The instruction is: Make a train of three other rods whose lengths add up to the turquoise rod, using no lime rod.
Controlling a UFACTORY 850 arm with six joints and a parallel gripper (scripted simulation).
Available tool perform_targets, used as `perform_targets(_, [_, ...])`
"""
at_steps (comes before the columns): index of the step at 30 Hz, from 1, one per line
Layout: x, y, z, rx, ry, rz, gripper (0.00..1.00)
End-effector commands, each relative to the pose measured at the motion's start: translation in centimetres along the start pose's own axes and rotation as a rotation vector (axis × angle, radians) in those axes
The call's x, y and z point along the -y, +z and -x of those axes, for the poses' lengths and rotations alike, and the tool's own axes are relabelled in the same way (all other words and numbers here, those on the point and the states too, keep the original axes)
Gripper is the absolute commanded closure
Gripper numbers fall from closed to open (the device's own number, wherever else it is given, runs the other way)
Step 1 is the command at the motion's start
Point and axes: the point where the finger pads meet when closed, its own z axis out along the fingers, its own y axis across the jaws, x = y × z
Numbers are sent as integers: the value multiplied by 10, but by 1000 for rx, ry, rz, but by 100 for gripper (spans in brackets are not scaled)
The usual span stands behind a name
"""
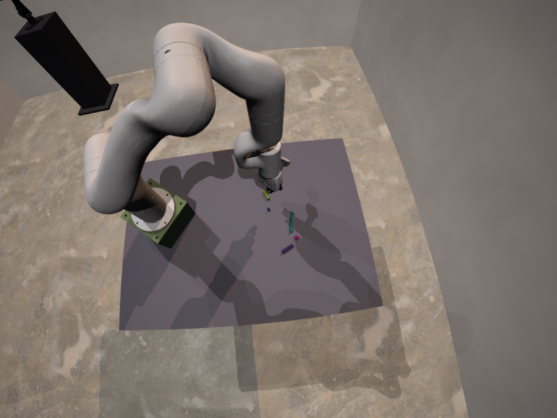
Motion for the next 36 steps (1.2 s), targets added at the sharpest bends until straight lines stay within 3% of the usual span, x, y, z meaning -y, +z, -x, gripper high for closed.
perform_targets(1, [-20, -2, 26, -18, 156, 15, 96])
perform_targets(24, [-22, 1, 29, -19, 172, 15, 96])
perform_targets(36, [-22, 36, 29, -19, 172, 16, 96])
